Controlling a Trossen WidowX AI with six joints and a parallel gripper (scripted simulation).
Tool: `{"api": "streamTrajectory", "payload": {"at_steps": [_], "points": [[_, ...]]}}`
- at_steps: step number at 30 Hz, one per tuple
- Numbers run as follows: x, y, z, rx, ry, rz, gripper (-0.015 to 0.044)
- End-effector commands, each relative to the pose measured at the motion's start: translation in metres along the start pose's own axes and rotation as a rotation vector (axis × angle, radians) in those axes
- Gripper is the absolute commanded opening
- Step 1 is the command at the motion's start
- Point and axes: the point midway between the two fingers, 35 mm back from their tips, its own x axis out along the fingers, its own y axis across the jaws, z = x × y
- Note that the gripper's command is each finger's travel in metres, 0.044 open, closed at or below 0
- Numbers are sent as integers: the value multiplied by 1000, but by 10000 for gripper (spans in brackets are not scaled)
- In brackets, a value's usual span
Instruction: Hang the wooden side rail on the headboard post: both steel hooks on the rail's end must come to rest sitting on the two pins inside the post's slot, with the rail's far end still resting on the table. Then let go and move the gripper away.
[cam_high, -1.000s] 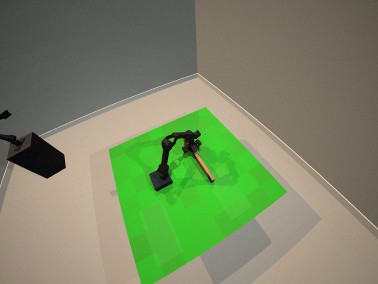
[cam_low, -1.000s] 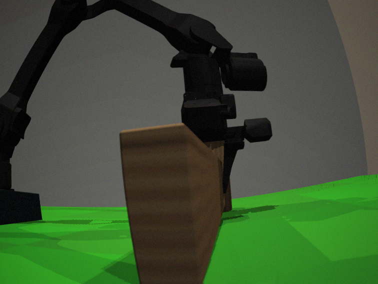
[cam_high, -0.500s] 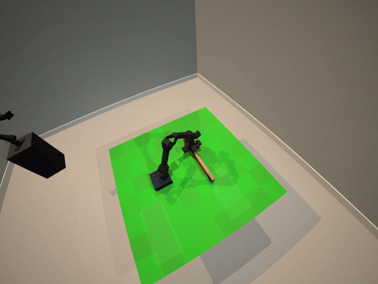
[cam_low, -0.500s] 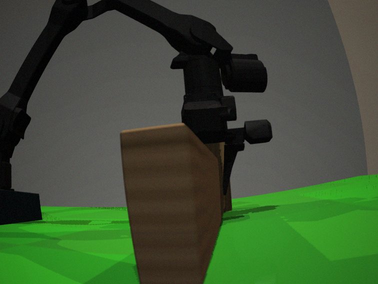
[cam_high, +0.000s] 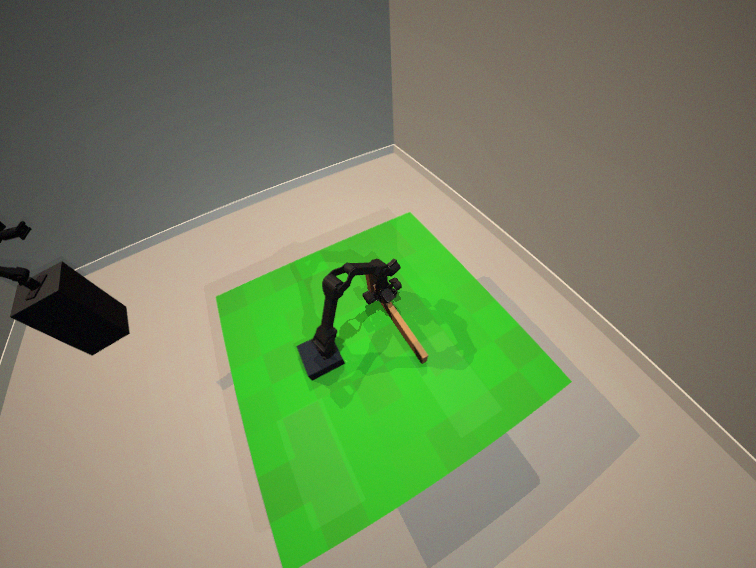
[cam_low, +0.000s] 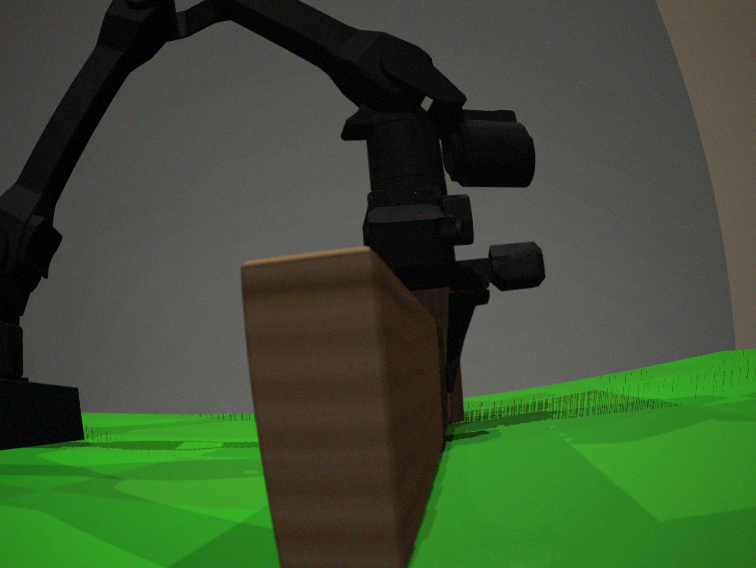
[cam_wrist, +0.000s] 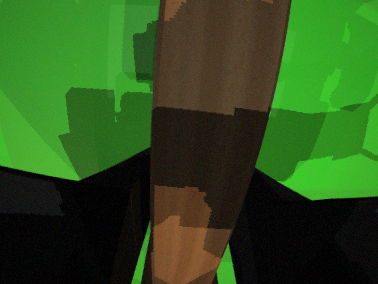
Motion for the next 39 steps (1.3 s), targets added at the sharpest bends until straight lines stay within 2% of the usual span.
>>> {"api": "streamTrajectory", "payload": {"at_steps": [1, 15, 27, 32, 34, 39], "points": [[1, 1, -1, -1, 5, 4, 0], [3, 1, -1, -1, 5, 4, 0], [1, -1, 0, 0, 0, -1, 315], [-25, 0, 0, 0, 3, 2, 440], [-37, 0, 0, -1, 4, 3, 440], [-39, -1, 0, -1, 5, 4, 440]]}}
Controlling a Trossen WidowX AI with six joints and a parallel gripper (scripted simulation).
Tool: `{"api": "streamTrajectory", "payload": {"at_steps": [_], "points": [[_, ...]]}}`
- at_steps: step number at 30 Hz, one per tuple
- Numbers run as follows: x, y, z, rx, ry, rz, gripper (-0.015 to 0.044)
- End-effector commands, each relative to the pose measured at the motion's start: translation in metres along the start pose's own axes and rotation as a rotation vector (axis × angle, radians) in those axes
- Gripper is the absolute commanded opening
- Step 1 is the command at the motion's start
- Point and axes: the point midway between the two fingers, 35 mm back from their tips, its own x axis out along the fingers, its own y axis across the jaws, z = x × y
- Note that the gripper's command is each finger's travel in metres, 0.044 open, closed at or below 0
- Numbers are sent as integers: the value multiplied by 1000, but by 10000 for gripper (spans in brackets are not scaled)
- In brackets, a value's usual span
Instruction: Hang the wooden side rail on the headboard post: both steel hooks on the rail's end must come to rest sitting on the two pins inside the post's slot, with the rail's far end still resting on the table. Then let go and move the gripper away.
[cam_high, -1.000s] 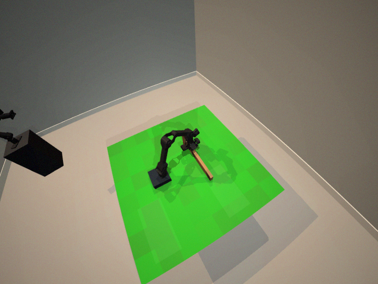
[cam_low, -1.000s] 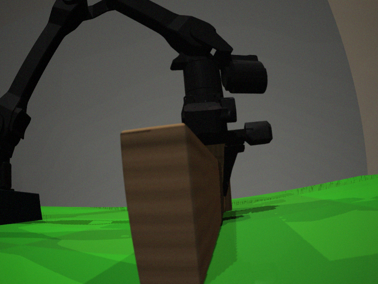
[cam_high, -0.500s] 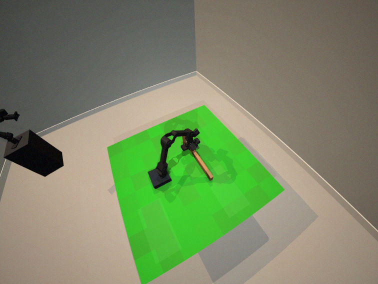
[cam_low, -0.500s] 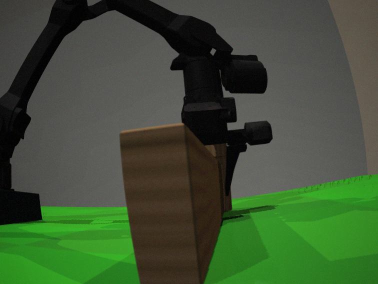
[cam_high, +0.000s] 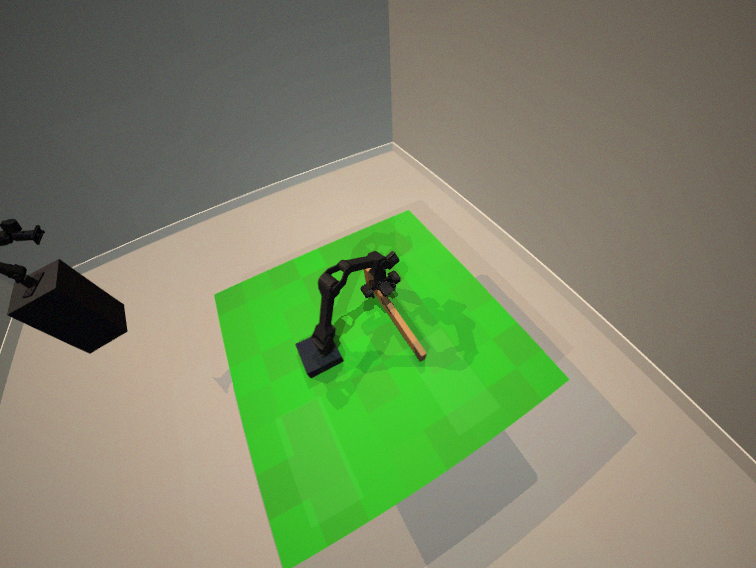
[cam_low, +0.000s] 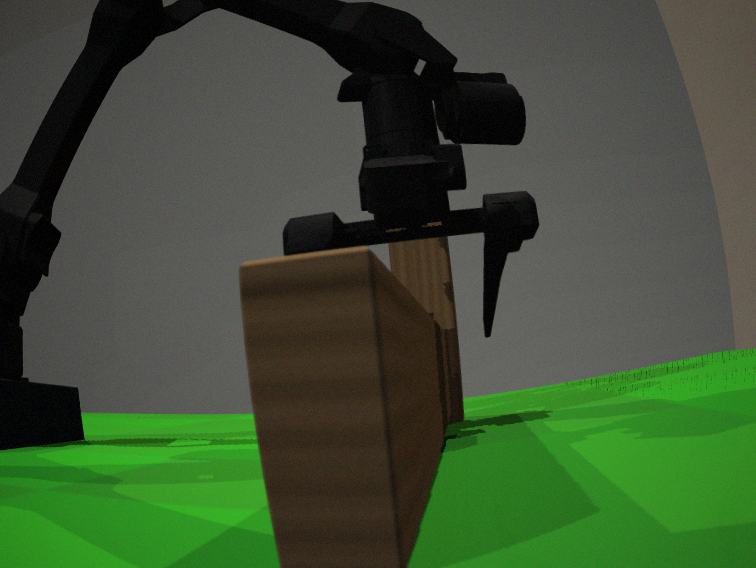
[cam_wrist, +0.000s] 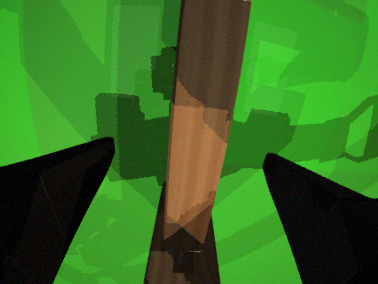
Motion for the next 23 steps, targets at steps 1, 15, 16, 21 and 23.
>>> {"api": "streamTrajectory", "payload": {"at_steps": [1, 15, 16, 21, 23], "points": [[-4, -1, 0, -4, 4, -1, 440], [0, -1, 28, 5, -5, -12, 440], [0, -1, 28, 5, -5, -12, 440], [0, -1, 28, 5, -5, -12, 440], [0, -1, 28, 5, -5, -12, 440]]}}
